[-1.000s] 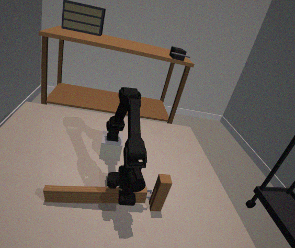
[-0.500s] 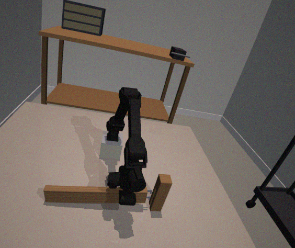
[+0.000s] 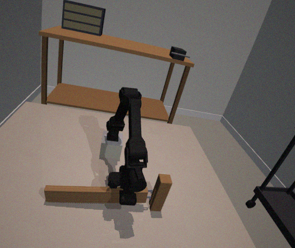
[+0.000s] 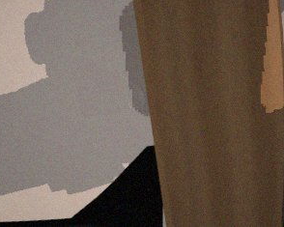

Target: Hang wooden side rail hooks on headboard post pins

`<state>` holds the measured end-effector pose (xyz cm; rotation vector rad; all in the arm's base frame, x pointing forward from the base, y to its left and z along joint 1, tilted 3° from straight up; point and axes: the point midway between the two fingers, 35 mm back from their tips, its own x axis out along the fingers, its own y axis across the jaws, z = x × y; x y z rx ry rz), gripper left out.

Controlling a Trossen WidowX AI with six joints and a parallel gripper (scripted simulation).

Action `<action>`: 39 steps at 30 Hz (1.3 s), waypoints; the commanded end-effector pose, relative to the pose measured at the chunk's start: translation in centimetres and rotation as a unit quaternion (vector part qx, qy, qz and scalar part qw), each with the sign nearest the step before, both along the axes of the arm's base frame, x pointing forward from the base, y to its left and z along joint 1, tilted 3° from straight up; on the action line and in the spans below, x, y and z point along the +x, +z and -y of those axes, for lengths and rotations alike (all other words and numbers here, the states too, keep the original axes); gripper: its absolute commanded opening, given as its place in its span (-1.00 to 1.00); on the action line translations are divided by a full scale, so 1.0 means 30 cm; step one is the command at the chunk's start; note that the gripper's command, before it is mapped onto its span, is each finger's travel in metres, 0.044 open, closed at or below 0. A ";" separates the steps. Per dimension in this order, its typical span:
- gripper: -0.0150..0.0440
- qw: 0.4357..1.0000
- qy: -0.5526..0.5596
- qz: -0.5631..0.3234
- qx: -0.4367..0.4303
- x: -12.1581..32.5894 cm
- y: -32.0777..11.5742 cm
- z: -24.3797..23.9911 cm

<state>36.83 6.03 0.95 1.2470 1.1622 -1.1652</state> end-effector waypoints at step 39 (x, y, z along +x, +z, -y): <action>-0.49 1.000 -0.002 0.004 0.001 0.005 0.006 -0.018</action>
